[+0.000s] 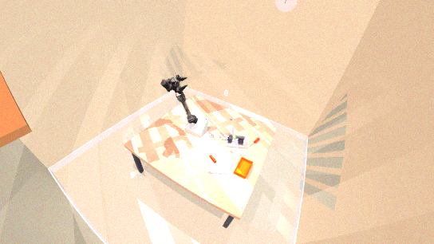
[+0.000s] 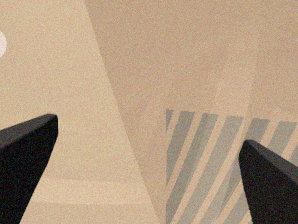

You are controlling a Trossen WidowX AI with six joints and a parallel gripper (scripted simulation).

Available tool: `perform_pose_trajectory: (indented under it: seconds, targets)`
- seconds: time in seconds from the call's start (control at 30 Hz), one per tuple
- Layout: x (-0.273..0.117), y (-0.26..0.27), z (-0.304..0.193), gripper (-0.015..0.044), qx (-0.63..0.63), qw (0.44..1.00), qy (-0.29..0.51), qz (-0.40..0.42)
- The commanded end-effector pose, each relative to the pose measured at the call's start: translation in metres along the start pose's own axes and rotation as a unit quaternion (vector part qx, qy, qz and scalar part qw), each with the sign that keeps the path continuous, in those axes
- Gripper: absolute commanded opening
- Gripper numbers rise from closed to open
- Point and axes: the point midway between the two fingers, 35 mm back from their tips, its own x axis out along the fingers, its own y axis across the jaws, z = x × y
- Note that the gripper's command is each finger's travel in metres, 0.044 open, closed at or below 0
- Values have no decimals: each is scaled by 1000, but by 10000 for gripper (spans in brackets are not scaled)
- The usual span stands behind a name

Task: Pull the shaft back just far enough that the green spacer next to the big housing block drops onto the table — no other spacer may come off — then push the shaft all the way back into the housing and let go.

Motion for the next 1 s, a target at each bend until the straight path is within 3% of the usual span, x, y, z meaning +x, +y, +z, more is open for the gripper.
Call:
perform_pose_trajectory:
  seconds: [0.0,0.3,0.6,0.97]
  targets:
    - [1,-3,0,426,5,1000,1,-4]
    - [14,-118,17,440,173,982,13,-71]
    - [40,-251,-9,440,367,923,39,-107]
    - [115,-394,-116,440,586,787,51,-188]
